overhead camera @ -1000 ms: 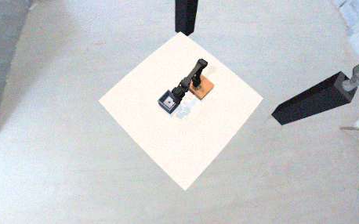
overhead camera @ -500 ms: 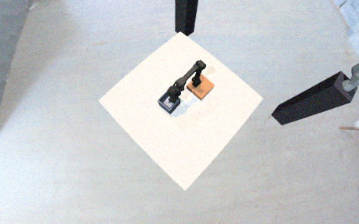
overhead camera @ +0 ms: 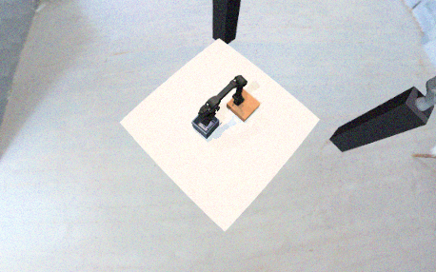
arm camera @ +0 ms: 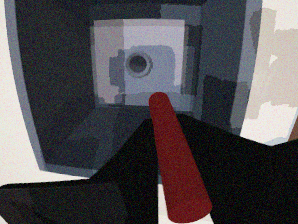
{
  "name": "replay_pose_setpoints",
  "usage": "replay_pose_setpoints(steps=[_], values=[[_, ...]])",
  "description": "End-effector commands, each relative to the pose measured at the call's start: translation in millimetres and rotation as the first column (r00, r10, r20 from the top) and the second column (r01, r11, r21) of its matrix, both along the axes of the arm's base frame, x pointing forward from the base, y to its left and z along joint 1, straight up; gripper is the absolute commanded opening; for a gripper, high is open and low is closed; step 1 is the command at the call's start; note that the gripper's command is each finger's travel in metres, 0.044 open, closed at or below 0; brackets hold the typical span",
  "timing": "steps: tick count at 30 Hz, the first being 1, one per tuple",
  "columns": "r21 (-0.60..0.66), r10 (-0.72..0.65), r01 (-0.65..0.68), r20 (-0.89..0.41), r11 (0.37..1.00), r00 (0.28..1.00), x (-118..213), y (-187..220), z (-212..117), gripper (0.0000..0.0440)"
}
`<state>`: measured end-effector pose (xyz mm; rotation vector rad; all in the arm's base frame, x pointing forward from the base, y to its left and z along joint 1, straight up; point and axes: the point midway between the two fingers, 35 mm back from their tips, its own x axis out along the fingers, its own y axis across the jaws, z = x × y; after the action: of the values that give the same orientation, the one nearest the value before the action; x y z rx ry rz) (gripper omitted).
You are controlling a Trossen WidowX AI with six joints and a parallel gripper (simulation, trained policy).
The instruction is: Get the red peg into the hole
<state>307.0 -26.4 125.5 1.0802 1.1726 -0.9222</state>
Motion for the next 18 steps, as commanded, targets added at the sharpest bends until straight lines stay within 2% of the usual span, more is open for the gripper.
replay_pose_setpoints(steps=[1, 18], values=[[0.01, 0.008, -0.008, -0.012, 1.0, 1.0, 4, -3, -11, 0.0], [0.035, 0.059, -0.059, -0.024, 0.998, 0.998, 22, -10, -51, 0.0]])
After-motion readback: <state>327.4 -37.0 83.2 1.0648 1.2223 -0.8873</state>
